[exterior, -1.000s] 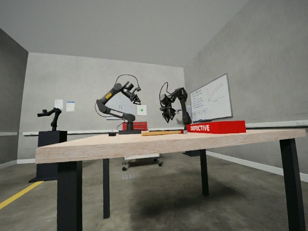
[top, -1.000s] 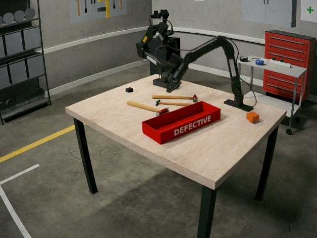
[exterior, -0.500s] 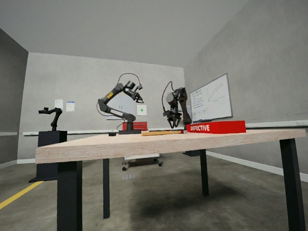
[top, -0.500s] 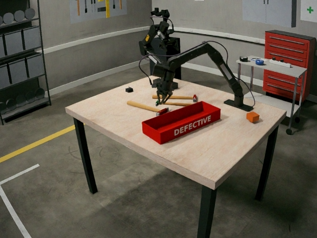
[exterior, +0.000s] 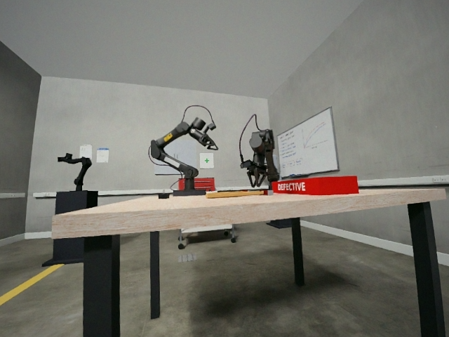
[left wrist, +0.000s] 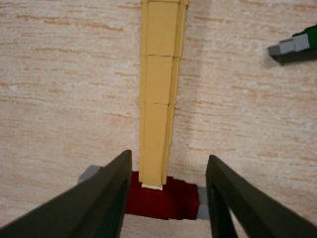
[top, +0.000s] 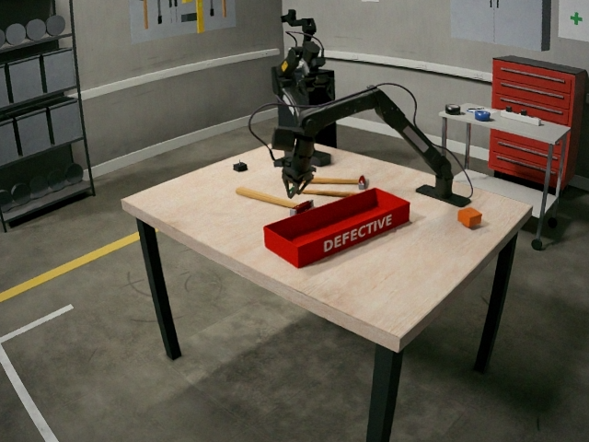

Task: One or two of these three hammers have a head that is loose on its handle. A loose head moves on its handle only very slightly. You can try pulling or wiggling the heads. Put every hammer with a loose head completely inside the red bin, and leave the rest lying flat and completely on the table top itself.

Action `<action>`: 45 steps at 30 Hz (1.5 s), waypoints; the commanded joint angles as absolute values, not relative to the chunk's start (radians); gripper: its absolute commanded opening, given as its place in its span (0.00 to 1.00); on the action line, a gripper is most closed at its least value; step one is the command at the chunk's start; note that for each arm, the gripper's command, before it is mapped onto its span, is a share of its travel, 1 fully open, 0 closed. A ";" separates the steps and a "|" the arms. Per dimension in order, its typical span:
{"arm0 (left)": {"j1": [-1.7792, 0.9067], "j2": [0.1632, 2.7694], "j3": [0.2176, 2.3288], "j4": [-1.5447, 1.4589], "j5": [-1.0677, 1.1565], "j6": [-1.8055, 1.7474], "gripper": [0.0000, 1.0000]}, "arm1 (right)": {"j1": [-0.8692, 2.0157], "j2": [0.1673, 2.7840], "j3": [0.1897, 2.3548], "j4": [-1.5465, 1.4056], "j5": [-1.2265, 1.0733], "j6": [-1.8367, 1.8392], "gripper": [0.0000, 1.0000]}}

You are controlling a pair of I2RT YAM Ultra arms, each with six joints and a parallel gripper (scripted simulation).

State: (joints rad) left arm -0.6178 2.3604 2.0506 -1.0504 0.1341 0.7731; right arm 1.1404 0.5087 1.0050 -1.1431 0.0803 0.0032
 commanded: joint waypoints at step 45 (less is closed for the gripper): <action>-0.595 2.498 2.181 -1.057 0.192 0.801 0.43 | 0.599 0.623 0.954 -0.970 -0.030 -0.070 1.00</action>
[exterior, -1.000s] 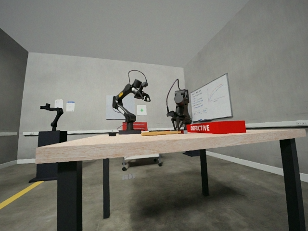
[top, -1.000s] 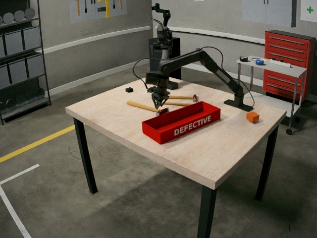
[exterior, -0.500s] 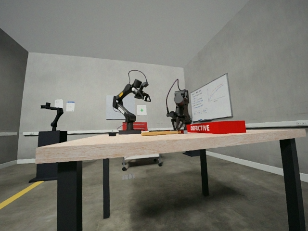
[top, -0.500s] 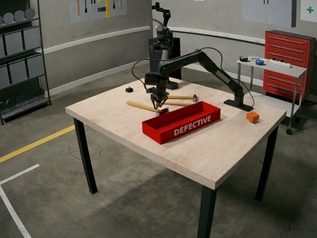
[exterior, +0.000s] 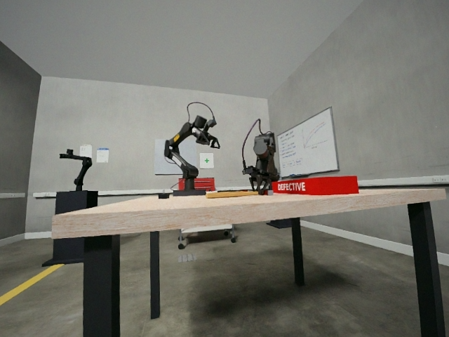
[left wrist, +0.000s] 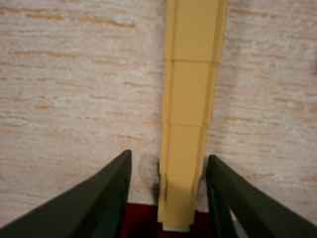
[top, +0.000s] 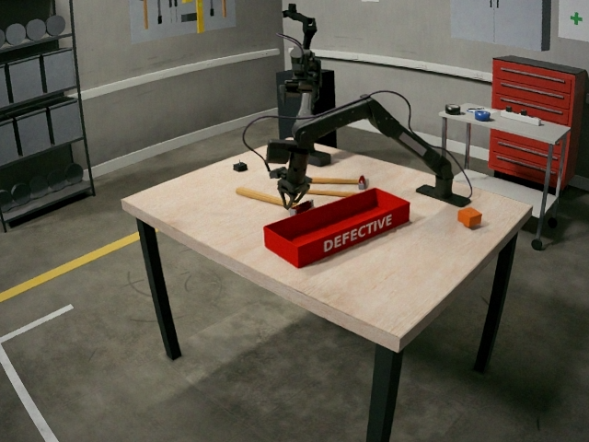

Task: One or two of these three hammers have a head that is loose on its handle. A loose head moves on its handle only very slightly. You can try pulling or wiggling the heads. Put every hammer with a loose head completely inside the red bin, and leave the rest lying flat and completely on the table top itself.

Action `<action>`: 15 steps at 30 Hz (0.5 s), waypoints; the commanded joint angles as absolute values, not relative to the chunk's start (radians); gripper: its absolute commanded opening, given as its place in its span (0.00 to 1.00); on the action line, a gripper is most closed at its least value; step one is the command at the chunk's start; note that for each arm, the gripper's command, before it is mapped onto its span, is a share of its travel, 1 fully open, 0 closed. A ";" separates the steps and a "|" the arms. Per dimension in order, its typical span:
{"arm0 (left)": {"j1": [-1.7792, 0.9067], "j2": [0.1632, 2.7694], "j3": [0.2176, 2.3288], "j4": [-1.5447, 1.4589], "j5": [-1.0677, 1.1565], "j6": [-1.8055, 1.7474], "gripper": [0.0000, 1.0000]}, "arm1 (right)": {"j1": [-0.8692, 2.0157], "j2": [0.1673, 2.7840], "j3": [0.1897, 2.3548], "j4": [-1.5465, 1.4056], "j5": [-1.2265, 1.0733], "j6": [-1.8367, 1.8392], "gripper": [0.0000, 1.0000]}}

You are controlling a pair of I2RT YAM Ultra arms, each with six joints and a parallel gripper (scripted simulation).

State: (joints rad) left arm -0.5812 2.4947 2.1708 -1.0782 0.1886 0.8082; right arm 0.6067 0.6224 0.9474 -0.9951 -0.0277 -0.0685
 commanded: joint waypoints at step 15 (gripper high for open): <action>-0.595 2.498 2.182 -1.066 0.191 0.802 0.35 | 0.599 0.623 0.954 -0.970 -0.030 -0.070 1.00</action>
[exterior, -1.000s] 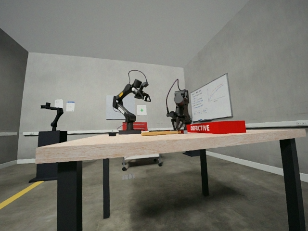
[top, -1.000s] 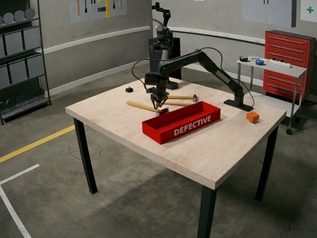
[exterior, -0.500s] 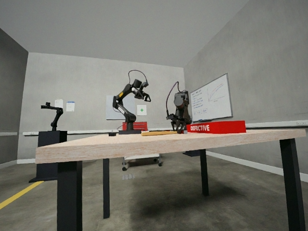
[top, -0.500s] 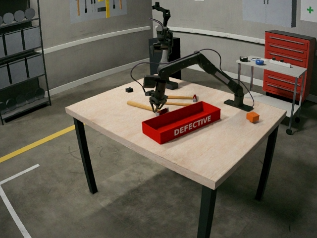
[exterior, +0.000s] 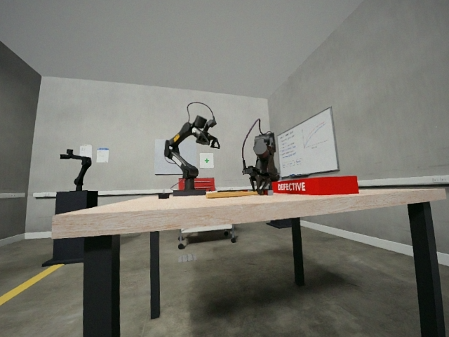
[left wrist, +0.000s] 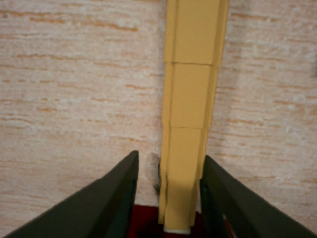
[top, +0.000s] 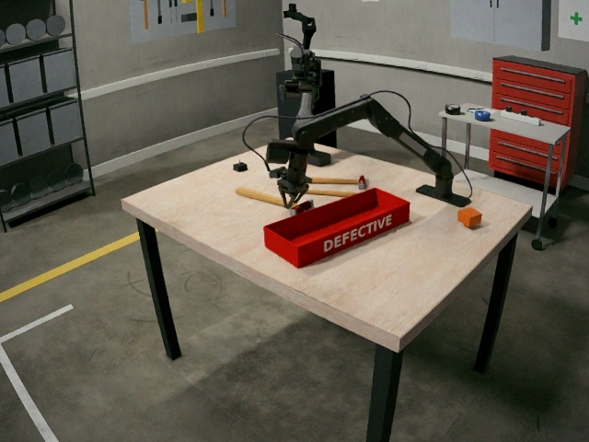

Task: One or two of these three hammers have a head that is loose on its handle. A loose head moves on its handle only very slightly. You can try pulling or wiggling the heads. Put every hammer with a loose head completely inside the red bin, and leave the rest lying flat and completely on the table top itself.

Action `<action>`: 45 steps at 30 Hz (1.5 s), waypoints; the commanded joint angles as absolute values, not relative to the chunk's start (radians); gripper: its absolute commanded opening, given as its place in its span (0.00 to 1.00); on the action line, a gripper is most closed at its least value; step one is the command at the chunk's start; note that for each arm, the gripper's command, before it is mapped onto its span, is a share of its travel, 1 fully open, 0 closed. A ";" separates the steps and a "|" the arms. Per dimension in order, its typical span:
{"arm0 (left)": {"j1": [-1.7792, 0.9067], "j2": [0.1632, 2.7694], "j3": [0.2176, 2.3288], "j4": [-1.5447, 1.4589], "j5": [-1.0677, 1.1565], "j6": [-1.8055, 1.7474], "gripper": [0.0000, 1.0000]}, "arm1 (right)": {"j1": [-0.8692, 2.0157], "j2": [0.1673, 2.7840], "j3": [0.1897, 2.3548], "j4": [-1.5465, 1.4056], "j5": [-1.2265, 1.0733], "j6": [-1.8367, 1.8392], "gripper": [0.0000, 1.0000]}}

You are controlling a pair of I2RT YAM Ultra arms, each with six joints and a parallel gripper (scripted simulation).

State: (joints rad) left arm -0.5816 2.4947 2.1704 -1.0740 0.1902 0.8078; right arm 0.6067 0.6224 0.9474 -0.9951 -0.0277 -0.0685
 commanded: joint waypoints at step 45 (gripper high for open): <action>-0.577 2.500 2.482 -1.353 0.202 0.830 0.14 | 0.600 0.622 0.954 -0.933 -0.029 -0.070 1.00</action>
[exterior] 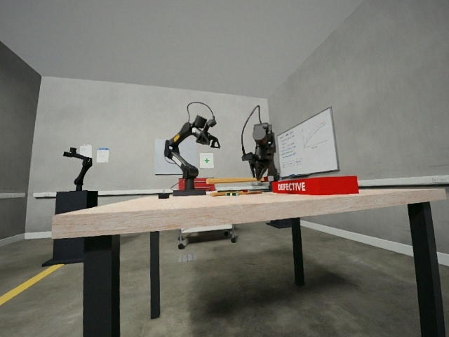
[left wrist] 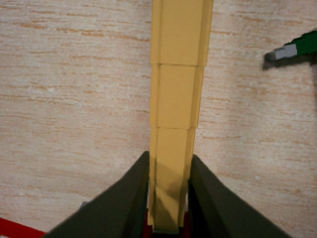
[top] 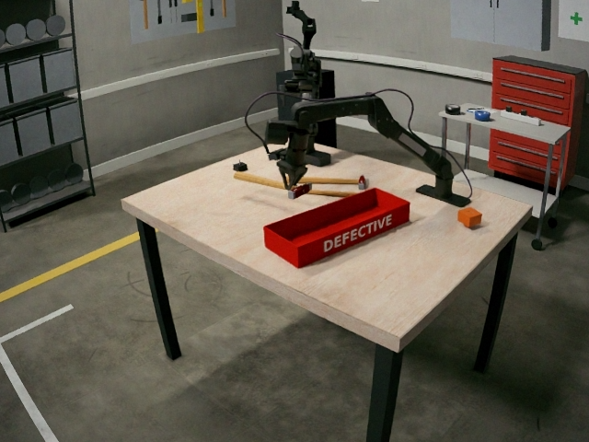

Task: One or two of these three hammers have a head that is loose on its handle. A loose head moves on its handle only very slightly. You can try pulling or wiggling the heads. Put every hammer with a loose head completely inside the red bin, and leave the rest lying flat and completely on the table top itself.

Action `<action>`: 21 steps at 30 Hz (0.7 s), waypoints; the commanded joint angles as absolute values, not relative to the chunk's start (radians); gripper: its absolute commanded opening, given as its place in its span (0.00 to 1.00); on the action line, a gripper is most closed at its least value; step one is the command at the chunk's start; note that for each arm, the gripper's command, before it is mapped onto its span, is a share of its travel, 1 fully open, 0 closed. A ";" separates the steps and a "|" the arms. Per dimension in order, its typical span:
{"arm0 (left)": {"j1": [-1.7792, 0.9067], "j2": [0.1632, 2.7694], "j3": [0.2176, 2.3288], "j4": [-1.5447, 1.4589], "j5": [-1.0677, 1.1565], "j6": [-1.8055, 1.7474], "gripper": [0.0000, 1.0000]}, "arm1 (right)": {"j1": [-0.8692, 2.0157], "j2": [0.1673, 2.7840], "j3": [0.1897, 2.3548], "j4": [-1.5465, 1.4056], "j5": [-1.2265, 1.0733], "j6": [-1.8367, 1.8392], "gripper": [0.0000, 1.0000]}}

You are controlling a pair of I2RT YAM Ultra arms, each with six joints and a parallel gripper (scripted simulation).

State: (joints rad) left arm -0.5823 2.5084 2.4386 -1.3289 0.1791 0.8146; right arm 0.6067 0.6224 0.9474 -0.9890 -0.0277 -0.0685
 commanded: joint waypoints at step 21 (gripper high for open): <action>-0.332 2.165 1.930 -1.287 0.214 1.112 0.14 | 1.000 0.792 0.629 -0.214 -0.024 -0.041 1.00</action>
